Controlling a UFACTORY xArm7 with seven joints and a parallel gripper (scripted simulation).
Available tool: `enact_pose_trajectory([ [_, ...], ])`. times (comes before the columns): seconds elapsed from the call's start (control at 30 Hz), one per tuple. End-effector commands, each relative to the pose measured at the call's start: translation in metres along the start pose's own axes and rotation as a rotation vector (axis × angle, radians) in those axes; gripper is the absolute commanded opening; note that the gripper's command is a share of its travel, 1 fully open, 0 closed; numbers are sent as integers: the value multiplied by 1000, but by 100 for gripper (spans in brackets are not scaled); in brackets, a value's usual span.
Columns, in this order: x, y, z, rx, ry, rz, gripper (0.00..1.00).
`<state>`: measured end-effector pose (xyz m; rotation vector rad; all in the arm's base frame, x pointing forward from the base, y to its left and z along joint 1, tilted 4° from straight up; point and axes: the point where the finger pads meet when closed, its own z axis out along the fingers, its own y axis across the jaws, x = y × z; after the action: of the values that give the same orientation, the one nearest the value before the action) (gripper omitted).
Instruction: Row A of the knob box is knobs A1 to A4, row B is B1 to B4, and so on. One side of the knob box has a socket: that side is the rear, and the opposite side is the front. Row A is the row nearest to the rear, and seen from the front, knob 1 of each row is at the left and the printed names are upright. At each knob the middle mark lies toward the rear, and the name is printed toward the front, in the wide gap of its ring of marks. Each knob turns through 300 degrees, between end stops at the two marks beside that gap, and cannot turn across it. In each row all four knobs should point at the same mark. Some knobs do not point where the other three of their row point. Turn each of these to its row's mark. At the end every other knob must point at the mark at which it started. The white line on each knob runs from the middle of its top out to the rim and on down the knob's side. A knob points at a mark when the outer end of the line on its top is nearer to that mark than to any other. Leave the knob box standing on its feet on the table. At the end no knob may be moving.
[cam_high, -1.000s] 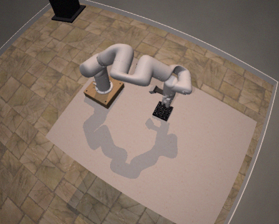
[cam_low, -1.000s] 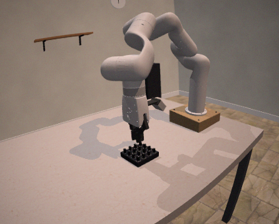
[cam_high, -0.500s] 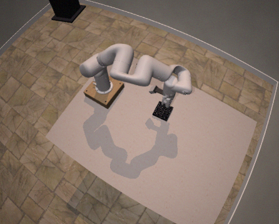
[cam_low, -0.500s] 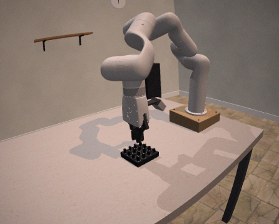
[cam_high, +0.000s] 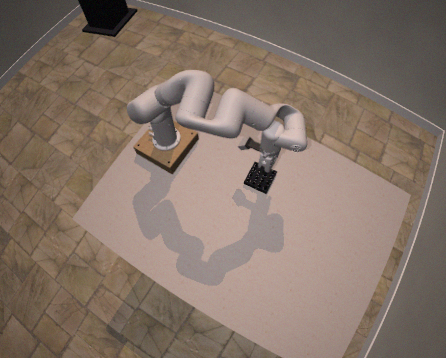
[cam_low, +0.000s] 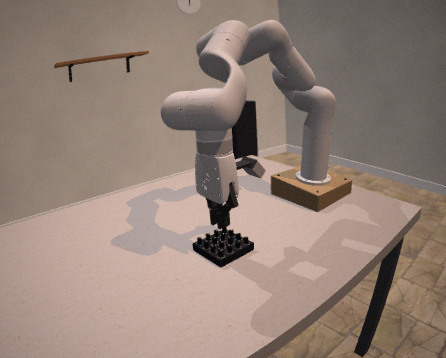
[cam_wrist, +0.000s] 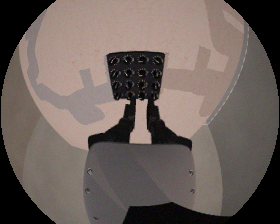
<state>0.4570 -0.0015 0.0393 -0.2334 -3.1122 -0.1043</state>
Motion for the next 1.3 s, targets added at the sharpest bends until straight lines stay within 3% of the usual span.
enact_pose_trajectory([
  [0.0, -1, 0, 1, 0, -3, 0, 19],
  [1.27, -1, 1, 38, 0, -3, 0, 19],
])
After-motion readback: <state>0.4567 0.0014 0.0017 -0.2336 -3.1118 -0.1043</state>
